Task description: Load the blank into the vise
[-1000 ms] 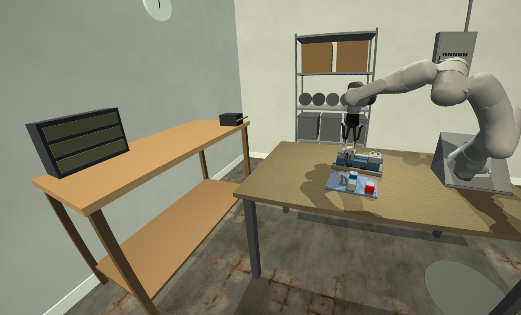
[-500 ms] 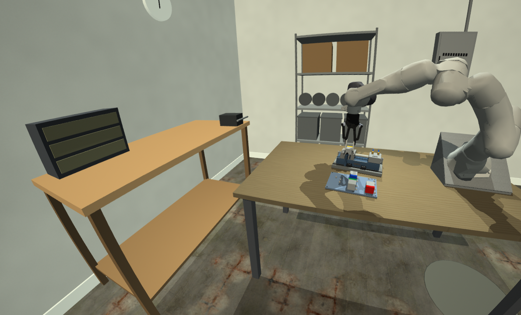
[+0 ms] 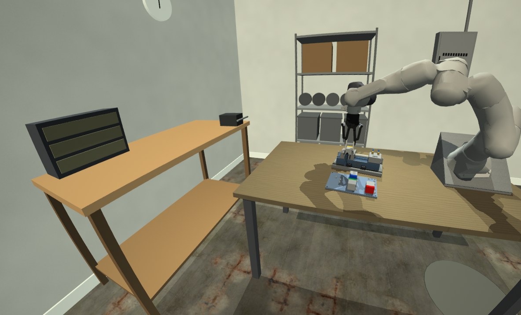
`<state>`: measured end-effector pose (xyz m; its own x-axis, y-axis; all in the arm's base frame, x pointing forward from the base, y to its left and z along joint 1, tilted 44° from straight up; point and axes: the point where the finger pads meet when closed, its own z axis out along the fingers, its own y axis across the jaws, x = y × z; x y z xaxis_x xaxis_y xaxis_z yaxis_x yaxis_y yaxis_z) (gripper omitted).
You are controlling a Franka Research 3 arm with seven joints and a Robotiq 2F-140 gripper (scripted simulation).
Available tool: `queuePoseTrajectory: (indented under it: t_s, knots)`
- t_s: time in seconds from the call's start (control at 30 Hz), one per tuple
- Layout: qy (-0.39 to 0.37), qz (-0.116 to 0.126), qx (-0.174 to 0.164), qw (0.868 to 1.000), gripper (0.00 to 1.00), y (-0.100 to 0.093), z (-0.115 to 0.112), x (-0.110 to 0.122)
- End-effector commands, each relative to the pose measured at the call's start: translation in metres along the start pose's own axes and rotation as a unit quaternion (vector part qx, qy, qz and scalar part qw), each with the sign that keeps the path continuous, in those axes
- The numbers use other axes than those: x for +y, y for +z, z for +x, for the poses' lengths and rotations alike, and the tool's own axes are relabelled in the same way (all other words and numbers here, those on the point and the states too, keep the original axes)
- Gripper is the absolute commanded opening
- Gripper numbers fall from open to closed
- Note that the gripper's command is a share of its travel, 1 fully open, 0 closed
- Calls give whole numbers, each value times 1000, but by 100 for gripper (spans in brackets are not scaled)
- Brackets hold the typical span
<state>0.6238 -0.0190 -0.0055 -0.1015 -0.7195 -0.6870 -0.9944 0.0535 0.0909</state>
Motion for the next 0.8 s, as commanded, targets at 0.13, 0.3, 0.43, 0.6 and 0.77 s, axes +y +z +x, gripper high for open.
queuePoseTrajectory:
  t_s: [0.13,0.3,0.43,0.6,0.77]
  knots:
    - [-1,3,0,1000,0,-1,-1,-3]
    - [-1,3,0,1000,0,-1,-1,-3]
    - [-1,2,0,1000,0,-1,-1,-2]
    - [-1,3,0,1000,0,-1,-1,-3]
    - [-1,3,0,1000,0,-1,-1,-3]
